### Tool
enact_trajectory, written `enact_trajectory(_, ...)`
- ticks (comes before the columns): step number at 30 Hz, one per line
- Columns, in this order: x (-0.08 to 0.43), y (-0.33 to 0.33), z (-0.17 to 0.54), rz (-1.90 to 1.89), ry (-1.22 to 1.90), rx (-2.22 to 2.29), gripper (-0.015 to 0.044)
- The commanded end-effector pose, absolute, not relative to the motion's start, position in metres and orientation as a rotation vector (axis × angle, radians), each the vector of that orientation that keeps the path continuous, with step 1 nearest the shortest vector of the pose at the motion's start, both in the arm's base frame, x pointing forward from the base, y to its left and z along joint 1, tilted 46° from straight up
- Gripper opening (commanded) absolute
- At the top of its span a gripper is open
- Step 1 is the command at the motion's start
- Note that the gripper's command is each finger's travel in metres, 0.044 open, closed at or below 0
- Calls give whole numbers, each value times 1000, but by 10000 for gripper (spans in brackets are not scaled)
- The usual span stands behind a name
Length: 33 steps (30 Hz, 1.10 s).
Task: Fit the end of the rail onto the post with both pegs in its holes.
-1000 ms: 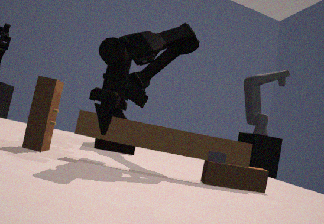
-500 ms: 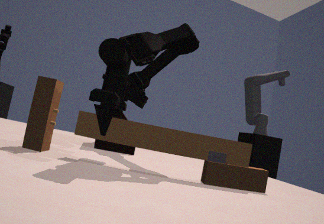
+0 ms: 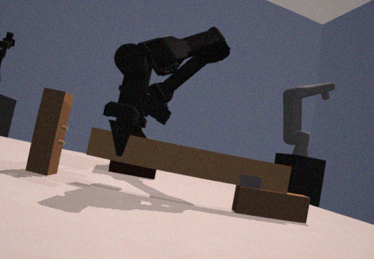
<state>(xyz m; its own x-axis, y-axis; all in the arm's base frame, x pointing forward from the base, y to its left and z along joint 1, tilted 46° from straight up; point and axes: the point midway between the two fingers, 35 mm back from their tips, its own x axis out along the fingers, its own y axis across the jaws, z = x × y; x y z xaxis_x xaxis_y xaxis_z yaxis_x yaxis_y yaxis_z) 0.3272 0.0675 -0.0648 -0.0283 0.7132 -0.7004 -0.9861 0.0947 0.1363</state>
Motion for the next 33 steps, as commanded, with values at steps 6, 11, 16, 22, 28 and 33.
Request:
enact_trajectory(6, 327, 68, -66, 1442, 733, -473, 0)
enact_trajectory(11, 327, 68, -66, 1442, 732, -473, 0)
enact_trajectory(16, 327, 67, -65, 1442, 733, -473, 0)
enact_trajectory(22, 327, 66, -64, 1442, 733, -473, 0)
enact_trajectory(28, 327, 66, -64, 1442, 733, -473, 0)
enact_trajectory(33, 327, 67, -65, 1442, 733, -473, 0)
